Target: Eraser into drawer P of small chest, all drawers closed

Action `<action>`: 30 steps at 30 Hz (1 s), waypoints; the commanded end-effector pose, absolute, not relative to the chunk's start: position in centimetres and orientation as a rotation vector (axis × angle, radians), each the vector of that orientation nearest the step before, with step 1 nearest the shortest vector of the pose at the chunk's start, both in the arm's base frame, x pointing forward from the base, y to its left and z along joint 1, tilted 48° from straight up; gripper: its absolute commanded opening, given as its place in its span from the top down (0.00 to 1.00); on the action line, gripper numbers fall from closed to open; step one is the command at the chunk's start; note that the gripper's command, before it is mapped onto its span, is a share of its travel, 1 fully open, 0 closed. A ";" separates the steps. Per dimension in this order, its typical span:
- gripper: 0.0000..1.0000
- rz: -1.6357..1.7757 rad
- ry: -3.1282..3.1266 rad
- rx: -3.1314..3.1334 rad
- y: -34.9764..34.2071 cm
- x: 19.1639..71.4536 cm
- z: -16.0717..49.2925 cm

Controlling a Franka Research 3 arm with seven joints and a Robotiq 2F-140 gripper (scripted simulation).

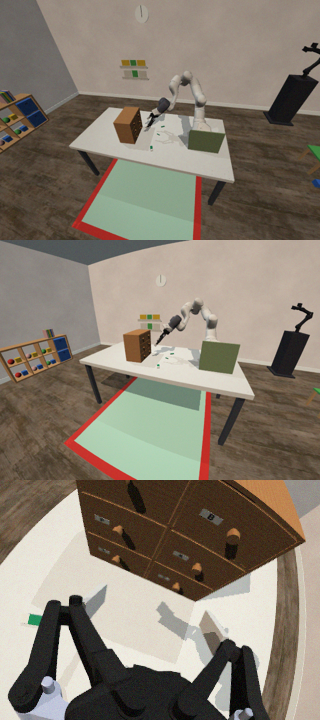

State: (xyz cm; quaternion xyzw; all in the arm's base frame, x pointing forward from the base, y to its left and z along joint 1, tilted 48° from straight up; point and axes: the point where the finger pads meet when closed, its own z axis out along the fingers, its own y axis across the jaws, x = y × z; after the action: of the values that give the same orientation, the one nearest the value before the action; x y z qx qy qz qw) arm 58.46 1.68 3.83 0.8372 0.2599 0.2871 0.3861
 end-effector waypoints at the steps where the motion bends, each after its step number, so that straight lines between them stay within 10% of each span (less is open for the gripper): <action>1: 0.00 0.995 0.564 2.143 1.7 59.7 3.3; 30: 0.00 1.203 0.652 2.064 0.2 61.6 1.7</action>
State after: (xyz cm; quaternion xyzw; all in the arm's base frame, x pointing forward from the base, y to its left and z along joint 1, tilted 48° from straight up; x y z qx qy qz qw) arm 61.44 0.33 1.65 0.7861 0.2650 0.4473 0.3342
